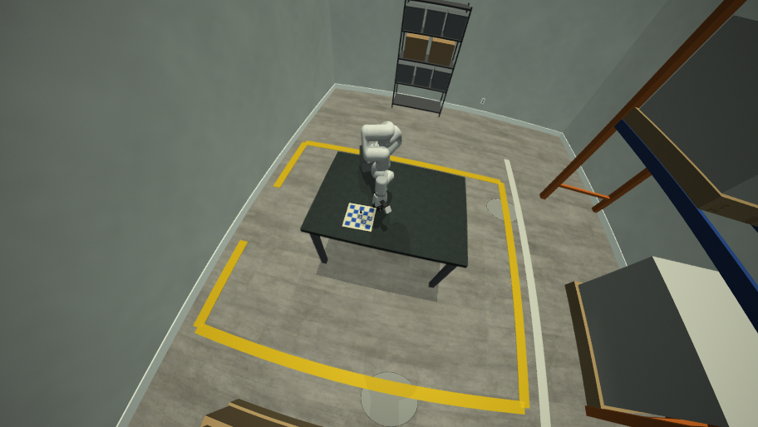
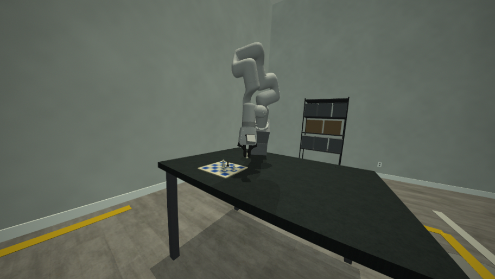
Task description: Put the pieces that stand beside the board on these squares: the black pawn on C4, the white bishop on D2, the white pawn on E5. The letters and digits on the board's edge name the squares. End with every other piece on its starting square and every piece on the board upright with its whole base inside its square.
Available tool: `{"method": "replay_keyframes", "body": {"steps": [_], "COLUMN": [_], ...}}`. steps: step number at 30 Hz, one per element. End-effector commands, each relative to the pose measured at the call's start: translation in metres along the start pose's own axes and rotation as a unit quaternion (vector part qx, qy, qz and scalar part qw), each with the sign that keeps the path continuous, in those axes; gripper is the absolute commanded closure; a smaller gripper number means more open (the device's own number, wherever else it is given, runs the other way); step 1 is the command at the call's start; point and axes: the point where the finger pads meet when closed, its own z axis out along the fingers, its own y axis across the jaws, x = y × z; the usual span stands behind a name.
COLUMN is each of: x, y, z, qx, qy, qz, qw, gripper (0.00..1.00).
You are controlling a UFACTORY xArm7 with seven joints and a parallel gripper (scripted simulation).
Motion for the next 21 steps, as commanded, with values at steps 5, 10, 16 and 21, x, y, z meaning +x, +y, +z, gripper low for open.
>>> {"method": "replay_keyframes", "body": {"steps": [5, 10, 16, 21], "x": [0.001, 0.001, 0.001, -0.028], "y": [-0.001, -0.001, -0.001, 0.012], "z": [-0.013, -0.014, -0.014, -0.019], "qx": [0.005, 0.005, 0.005, 0.002], "qy": [-0.036, -0.036, -0.036, -0.038], "qz": [0.001, 0.001, 0.001, -0.005], "qw": [0.999, 0.999, 0.999, 0.999], "gripper": [1.00, 1.00, 1.00, 1.00]}}
